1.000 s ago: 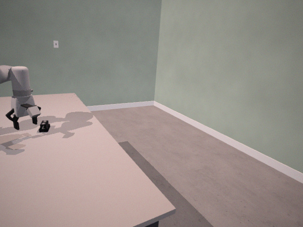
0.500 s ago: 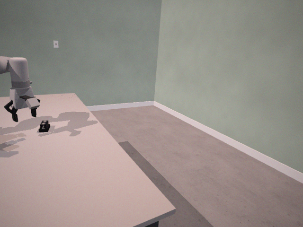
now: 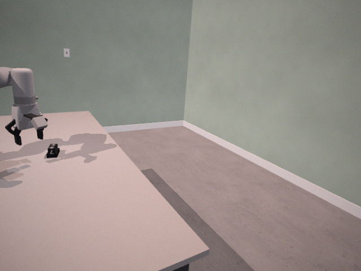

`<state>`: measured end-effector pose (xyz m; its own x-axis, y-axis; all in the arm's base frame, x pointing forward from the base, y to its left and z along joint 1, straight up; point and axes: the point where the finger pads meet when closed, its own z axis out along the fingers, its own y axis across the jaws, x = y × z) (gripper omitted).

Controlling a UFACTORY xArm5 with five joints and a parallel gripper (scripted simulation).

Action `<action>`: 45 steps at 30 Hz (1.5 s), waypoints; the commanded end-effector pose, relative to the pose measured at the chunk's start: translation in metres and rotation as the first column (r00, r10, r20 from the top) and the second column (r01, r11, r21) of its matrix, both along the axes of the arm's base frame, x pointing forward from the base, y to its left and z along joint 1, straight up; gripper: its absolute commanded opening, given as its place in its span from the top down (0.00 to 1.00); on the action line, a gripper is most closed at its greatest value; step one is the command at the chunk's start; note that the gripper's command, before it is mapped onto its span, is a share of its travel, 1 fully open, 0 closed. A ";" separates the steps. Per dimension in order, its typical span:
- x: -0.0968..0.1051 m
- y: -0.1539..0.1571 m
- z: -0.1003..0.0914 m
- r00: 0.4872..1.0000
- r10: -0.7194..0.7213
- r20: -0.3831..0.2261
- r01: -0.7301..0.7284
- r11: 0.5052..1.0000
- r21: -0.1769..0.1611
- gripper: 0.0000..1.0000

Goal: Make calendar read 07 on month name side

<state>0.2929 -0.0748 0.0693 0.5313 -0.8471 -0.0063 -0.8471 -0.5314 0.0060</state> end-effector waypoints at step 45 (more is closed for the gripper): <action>0.048 0.034 0.007 0.210 0.978 0.008 -0.978 0.210 0.002 0.00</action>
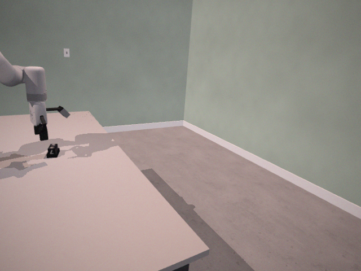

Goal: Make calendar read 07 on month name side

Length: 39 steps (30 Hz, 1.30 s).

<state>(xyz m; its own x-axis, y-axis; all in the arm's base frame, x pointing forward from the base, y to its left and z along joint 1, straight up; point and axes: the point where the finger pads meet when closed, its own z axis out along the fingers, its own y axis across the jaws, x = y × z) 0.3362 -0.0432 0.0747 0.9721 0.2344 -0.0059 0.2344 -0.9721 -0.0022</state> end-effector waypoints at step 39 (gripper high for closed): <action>0.037 0.036 0.002 0.438 0.899 0.005 -0.899 0.438 0.003 0.51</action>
